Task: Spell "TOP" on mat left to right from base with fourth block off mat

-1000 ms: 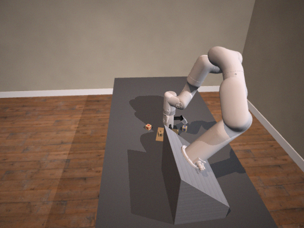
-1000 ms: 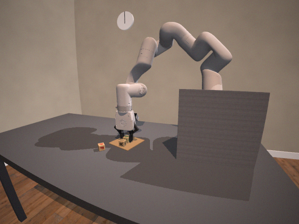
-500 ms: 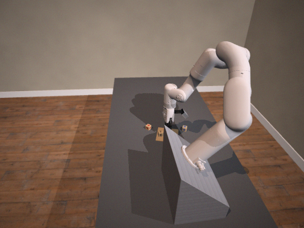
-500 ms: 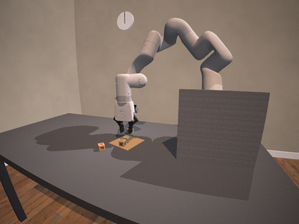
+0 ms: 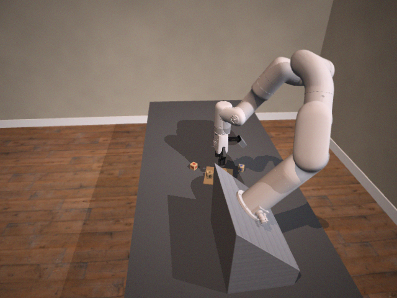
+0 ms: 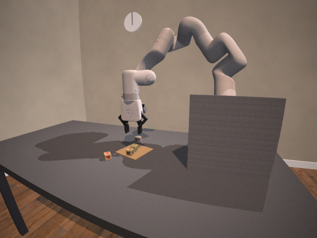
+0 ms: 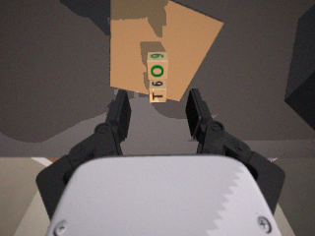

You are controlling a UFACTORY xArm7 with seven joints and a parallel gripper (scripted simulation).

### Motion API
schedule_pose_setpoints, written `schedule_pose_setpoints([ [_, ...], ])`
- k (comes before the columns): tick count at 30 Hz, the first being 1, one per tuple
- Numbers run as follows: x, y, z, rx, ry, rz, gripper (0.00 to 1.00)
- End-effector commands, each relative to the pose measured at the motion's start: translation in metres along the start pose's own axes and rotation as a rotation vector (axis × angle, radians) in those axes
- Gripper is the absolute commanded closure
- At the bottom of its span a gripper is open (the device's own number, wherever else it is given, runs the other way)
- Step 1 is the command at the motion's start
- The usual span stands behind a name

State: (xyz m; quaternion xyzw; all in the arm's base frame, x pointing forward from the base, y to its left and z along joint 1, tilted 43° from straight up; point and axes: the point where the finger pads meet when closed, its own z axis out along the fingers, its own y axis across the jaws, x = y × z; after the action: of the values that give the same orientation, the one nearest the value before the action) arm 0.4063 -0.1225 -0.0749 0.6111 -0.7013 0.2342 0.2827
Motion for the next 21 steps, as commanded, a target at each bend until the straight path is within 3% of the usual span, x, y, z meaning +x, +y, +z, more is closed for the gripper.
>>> schedule_pose_setpoints([
  [1, -0.001, -0.002, -0.003, 0.004, -0.003, 0.000, 0.00],
  [18, -0.001, -0.002, -0.003, 0.004, -0.002, -0.002, 0.00],
  [21, -0.011, -0.013, -0.002, 0.009, 0.007, -0.089, 0.00],
])
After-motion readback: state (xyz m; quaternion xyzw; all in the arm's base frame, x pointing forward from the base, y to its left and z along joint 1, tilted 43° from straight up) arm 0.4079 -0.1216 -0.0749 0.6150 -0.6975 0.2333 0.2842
